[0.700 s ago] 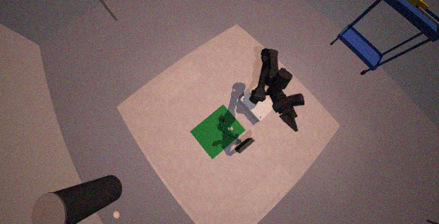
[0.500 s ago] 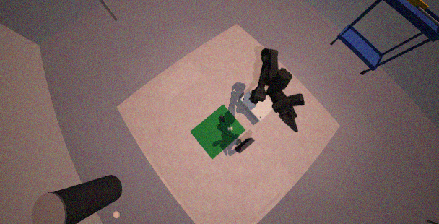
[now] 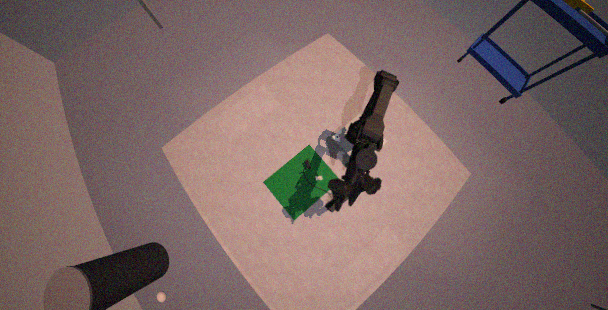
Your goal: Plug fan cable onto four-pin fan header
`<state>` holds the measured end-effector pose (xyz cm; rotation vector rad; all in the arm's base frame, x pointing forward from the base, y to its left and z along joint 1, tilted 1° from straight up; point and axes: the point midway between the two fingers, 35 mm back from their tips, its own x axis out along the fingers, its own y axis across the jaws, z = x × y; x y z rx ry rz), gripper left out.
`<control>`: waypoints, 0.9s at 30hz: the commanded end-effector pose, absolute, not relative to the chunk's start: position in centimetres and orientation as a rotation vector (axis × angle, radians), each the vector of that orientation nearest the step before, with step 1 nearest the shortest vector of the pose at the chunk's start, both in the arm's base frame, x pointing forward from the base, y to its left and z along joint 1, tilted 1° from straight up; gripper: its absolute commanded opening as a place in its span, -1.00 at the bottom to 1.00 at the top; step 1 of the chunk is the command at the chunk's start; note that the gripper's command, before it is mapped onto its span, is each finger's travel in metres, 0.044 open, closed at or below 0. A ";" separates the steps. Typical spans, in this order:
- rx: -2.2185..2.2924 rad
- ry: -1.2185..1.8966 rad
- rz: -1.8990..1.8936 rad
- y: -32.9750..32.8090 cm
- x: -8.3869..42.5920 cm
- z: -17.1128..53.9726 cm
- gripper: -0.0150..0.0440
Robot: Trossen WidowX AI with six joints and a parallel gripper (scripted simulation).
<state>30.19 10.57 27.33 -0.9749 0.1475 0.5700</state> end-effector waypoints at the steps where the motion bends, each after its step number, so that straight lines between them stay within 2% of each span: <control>1: -1.035 0.474 0.552 6.6 32.1 21.7 1.00; 7: -1.073 0.947 0.579 0.5 31.5 14.3 1.00; 15: -1.028 1.552 0.738 -6.8 26.3 7.6 1.00; 27: -1.019 1.599 0.759 -7.3 25.8 6.5 1.00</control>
